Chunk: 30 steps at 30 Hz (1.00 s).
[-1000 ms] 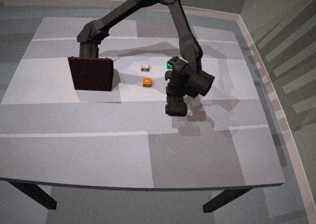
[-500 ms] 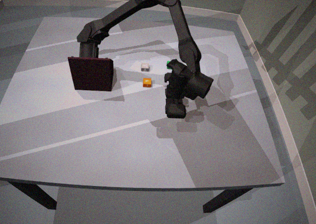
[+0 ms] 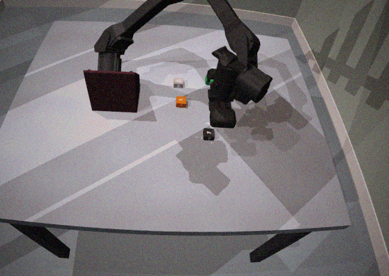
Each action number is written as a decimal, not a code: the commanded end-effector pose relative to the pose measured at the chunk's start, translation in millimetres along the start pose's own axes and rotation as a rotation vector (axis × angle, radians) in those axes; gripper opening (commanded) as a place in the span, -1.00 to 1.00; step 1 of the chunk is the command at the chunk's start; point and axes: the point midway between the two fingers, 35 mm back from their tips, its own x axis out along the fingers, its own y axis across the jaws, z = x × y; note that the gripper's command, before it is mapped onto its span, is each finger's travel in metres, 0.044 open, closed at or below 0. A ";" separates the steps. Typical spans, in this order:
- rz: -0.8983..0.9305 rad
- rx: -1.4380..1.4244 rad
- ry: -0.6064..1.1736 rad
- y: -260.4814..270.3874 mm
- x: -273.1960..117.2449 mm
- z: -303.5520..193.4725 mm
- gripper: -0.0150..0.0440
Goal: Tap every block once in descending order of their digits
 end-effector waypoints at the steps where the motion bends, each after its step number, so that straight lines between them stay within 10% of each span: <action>1: -0.006 -0.007 -0.001 1.6 -22.6 -0.5 -0.42; 17: 0.004 -0.005 -0.001 235.2 -22.3 21.4 -0.42; 30: 0.008 -0.006 -0.001 244.7 36.0 21.3 -0.42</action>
